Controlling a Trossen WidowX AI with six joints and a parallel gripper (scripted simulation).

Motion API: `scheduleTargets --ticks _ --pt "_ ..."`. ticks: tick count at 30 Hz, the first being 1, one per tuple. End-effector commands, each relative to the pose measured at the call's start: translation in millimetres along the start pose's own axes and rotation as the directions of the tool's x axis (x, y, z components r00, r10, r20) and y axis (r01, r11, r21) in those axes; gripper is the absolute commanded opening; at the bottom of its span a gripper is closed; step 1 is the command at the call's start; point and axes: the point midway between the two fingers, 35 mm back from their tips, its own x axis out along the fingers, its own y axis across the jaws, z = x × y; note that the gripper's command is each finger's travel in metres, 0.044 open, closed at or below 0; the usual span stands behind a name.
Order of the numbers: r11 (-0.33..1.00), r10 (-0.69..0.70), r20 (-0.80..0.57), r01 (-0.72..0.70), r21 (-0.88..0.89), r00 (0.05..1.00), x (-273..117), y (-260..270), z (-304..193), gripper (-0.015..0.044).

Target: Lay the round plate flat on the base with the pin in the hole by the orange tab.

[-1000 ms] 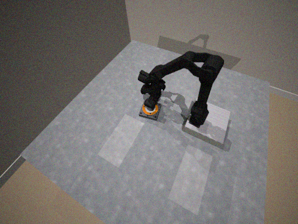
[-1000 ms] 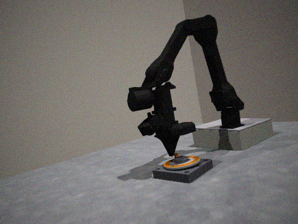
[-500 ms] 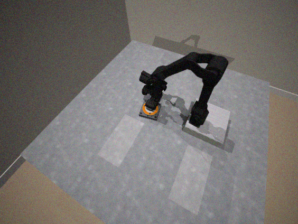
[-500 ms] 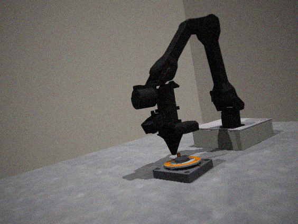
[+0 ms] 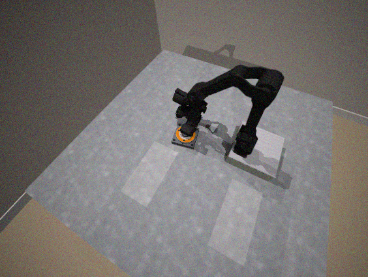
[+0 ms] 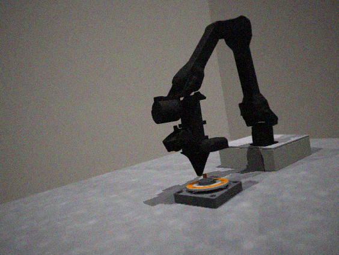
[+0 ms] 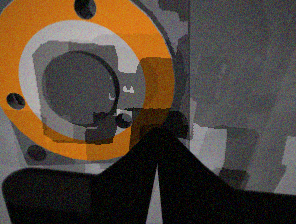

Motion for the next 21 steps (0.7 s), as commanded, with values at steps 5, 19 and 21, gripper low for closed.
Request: scheduleTargets --ticks 5,19,21 --pt "1.0 0.004 -0.023 -0.004 0.004 1.0 3.5 3.1 -10.2 0.0" --pt "1.0 0.005 -0.024 -0.005 0.004 1.0 3.3 7.3 -15.3 0.0" --pt "1.0 0.005 -0.024 -0.005 0.004 1.0 3.3 7.6 -15.6 0.0"
